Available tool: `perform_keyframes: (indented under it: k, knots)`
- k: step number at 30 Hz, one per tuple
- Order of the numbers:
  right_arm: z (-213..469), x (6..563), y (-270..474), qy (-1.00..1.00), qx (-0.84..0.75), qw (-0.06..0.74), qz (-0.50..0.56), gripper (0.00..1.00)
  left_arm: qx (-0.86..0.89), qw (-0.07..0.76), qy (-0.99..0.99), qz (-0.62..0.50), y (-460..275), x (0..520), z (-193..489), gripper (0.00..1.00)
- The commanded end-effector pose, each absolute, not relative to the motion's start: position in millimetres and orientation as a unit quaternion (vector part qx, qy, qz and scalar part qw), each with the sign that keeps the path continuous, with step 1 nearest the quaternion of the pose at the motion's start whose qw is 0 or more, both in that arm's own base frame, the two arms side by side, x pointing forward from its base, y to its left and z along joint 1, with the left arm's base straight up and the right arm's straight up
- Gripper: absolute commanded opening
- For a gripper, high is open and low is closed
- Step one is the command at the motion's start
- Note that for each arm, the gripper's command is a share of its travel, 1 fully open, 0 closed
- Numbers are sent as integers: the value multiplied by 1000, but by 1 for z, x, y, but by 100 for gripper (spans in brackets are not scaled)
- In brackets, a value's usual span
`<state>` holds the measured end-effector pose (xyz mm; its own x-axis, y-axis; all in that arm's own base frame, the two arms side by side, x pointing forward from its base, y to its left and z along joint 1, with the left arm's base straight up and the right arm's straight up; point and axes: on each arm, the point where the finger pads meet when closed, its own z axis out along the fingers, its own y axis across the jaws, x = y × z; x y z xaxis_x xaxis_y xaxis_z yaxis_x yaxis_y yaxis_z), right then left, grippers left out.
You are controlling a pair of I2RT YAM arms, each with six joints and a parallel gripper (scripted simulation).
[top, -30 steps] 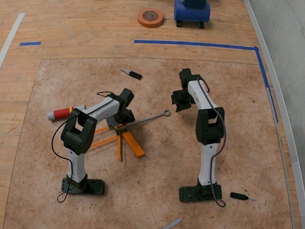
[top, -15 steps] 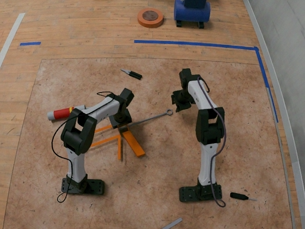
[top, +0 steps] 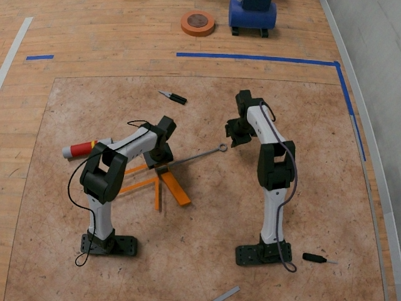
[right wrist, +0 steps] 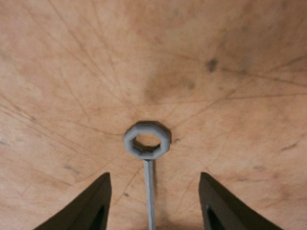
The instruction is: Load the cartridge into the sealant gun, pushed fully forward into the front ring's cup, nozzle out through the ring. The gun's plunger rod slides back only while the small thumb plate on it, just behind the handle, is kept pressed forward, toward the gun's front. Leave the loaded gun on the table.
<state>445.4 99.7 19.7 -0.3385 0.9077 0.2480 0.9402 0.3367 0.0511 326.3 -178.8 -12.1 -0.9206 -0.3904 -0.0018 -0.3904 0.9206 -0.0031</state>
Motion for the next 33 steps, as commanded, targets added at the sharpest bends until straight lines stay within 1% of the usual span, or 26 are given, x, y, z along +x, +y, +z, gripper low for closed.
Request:
perform_keyframes:
  k: [1,3,5,9,10,18,20,33]
  knots:
    - [18,452,100,-815,-566,79,-98,50,-199,16,980,-17,-186,331,3,6]
    - [18,452,100,-815,-566,79,-98,50,-199,16,980,-17,-186,331,3,6]
    - [18,452,100,-815,-566,79,-98,50,-199,16,980,-17,-186,331,3,1]
    - [18,452,100,-815,-566,79,-98,50,-199,16,980,-17,-186,331,3,1]
    - [18,452,100,-815,-566,79,-98,50,-199,16,980,-17,-186,331,3,59]
    - [18,452,100,-815,-566,79,-98,50,-200,15,980,-13,-183,331,3,71]
    - [18,452,100,-815,-566,79,-98,50,-200,15,980,-13,-183,331,3,71]
    - [18,452,100,-815,-566,79,-98,50,-200,15,980,-13,-183,331,3,92]
